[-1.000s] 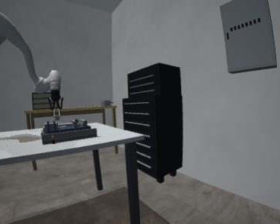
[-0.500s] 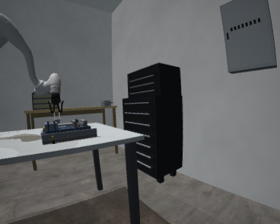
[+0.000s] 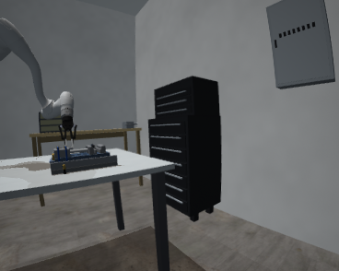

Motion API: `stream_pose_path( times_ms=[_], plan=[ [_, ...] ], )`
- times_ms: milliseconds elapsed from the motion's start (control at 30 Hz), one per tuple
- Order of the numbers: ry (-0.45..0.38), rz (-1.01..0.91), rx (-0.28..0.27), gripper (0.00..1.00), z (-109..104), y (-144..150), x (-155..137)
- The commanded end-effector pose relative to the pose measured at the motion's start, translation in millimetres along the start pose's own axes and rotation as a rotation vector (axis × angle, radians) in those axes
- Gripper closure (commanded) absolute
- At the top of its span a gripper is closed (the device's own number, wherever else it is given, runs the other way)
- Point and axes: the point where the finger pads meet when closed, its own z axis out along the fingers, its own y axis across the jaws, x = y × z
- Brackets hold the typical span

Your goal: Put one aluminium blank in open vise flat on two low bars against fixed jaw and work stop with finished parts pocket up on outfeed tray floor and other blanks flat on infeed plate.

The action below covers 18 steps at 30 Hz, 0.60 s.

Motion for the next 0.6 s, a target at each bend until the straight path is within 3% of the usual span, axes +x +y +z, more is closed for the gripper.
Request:
stream_pose_path(
  times_ms=[0, 567],
  plan=[
    [0.0, 0.0, 0.0, 1.0, 2.2, 0.0, 1.0],
    [0.0, 0.0, 0.0, 1.0, 9.5, 0.0, 4.3]
  ],
)
